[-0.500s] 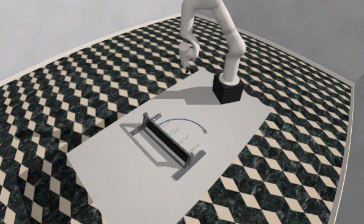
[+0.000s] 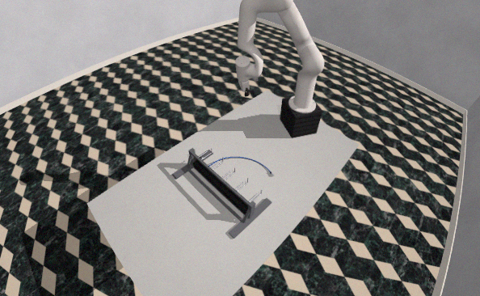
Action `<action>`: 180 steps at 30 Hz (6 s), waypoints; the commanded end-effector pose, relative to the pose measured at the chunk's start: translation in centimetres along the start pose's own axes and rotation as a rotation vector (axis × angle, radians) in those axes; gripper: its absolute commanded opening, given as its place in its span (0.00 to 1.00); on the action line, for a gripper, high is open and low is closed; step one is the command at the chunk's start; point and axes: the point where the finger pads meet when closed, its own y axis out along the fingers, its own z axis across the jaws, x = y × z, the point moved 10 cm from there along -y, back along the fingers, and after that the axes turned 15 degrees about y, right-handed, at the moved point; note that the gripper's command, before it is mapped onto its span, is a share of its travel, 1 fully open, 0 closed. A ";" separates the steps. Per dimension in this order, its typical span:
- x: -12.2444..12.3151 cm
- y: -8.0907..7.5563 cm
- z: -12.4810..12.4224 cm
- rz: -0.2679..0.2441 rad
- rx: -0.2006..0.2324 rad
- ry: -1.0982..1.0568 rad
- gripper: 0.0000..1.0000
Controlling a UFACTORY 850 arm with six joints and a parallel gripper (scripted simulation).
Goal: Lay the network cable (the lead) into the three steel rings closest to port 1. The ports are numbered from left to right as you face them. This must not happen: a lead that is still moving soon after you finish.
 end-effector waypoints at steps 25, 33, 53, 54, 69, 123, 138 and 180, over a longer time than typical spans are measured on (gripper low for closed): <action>1.9 -5.0 19.3 -0.269 0.082 -0.936 1.00; -0.4 -6.9 26.8 -0.361 0.099 -1.304 1.00; -9.9 -9.8 40.7 -0.530 0.115 -2.077 1.00; -10.1 -9.9 41.0 -0.532 0.115 -2.092 1.00; -10.1 -9.9 41.0 -0.533 0.115 -2.095 1.00; -10.0 -10.2 41.6 -0.524 0.128 -2.040 0.35; -10.0 -10.2 41.6 -0.524 0.128 -2.040 0.35; -9.7 -8.2 42.5 -0.522 0.128 -2.040 0.35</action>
